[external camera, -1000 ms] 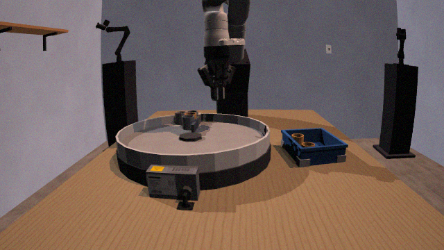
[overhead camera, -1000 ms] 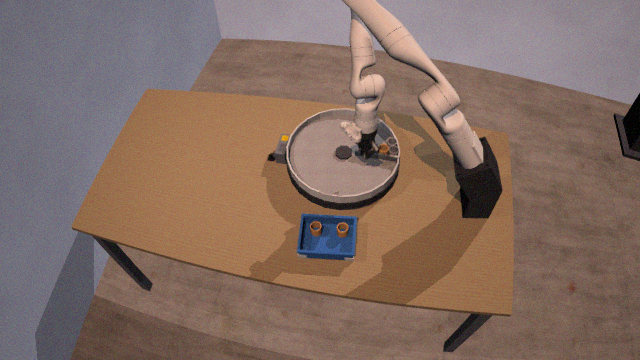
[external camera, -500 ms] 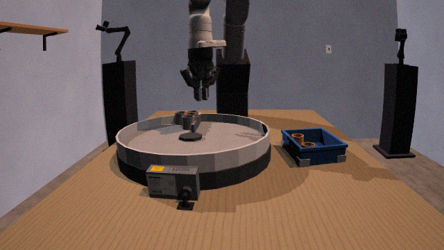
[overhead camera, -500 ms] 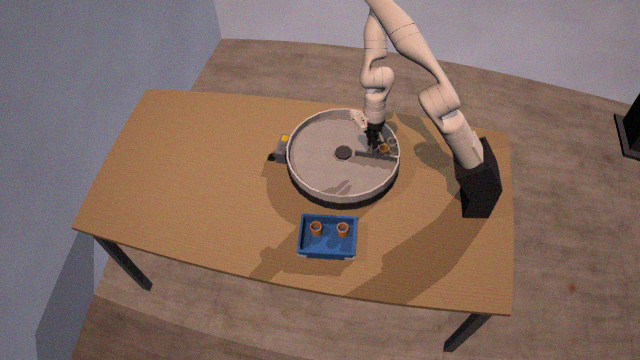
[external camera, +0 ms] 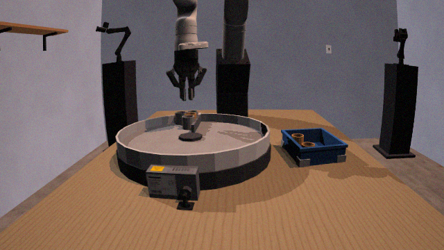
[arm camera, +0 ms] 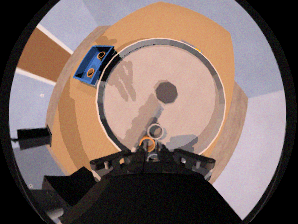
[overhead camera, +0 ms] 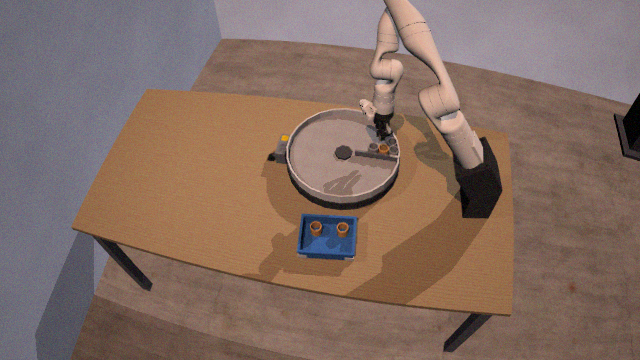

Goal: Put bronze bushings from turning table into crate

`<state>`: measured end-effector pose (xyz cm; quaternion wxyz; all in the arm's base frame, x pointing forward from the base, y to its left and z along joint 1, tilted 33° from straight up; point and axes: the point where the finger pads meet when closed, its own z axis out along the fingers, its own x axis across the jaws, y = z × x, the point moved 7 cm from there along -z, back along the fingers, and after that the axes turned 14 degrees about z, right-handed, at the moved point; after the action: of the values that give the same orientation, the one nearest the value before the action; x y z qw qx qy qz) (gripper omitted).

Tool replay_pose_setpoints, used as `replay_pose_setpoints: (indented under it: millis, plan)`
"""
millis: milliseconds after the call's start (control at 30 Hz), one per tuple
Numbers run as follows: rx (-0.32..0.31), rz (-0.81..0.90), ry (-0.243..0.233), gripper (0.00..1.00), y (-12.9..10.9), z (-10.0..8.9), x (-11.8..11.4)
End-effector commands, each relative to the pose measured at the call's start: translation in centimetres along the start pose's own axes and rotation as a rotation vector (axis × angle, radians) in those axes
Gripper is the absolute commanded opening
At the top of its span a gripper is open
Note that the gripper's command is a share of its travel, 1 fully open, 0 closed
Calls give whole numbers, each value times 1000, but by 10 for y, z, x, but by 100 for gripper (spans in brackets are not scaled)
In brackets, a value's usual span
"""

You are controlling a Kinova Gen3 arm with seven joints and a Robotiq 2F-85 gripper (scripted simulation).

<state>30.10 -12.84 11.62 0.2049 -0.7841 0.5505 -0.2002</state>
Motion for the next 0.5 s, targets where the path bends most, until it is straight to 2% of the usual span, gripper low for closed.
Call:
replay_pose_setpoints:
  millis: [0, 467]
  plan:
    - [0, 15, 6, 18, 3, -1, 3]
    - [-9, 21, 5, 18, 10, -4, 3]
